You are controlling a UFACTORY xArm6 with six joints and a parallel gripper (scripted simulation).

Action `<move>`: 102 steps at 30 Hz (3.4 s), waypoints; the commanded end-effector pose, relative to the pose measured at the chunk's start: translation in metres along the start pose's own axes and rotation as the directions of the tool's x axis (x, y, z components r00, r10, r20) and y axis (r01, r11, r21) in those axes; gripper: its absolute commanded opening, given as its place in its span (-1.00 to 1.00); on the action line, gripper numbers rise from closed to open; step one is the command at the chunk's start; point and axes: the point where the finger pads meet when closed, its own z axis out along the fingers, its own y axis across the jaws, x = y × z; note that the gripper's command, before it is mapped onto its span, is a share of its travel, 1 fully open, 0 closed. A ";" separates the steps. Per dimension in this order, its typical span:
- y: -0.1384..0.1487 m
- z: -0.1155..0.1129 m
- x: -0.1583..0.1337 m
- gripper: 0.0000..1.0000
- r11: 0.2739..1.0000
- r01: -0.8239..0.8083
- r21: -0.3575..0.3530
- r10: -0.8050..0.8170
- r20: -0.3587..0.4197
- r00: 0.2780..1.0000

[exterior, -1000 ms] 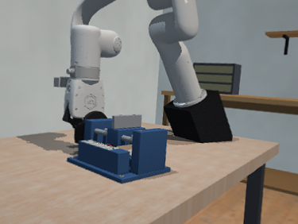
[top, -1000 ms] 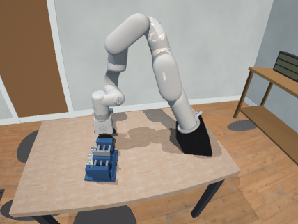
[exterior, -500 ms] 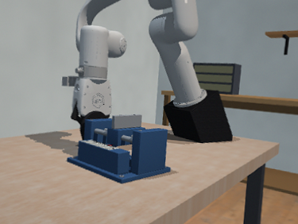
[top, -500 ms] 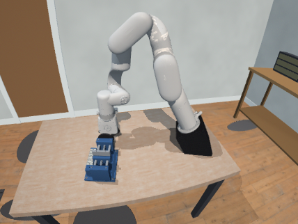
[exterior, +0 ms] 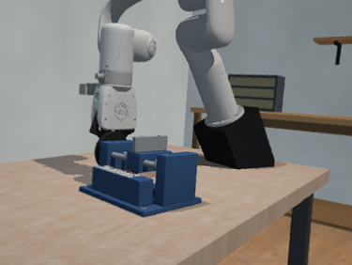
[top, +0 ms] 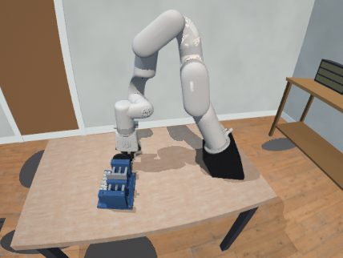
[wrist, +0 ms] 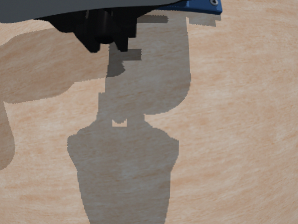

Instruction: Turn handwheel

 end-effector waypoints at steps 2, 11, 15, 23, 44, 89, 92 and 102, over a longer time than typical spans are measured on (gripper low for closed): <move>0.001 -0.007 0.000 -0.88 1.000 0.000 0.000 0.000 0.001 1.000; 0.001 -0.016 0.000 -0.88 1.000 0.000 0.000 0.000 0.001 1.000; -0.001 -0.022 0.000 -0.88 1.000 0.000 0.000 0.000 0.001 1.000; -0.009 -0.032 0.000 -0.88 1.000 0.000 0.000 0.000 0.001 1.000; -0.040 -0.038 0.000 -0.88 1.000 0.000 0.000 0.000 0.001 1.000; -0.059 -0.017 0.000 -0.88 1.000 0.000 0.000 0.000 0.001 1.000; -0.059 -0.017 0.000 -0.88 1.000 0.000 0.000 0.000 0.001 1.000; -0.059 -0.014 0.000 -0.88 1.000 0.000 0.000 0.000 0.001 1.000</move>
